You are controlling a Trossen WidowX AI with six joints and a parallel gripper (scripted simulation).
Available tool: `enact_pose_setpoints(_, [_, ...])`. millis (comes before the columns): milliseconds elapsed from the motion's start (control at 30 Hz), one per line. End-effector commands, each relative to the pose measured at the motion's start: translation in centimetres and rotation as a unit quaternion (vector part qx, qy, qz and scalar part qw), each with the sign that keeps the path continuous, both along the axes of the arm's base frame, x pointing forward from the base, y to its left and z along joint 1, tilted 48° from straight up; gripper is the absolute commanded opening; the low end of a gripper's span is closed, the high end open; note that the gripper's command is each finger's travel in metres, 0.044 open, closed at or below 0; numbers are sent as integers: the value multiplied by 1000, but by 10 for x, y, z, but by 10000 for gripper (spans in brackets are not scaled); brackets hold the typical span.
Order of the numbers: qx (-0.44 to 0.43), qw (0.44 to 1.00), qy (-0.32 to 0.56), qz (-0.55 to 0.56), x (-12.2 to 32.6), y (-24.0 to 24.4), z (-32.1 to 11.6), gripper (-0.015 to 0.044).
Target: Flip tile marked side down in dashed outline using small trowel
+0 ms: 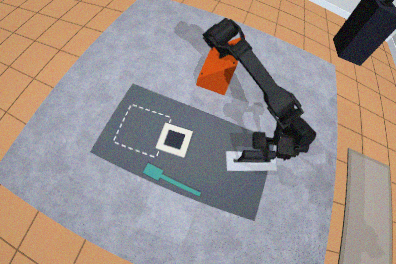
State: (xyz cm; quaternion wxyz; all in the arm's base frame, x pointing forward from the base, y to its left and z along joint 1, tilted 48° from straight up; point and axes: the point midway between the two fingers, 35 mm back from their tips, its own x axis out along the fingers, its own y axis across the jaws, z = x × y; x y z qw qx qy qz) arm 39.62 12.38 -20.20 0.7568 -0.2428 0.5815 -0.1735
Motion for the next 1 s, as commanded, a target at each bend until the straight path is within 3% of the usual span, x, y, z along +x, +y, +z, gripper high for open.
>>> enact_pose_setpoints(0, [-13,998,19,62,-1,0,0,300])
enact_pose_setpoints(533, [-74,956,84,270,-6,-2,1,300])
enact_pose_setpoints(967, [-162,871,134,444,-14,-7,10,300])
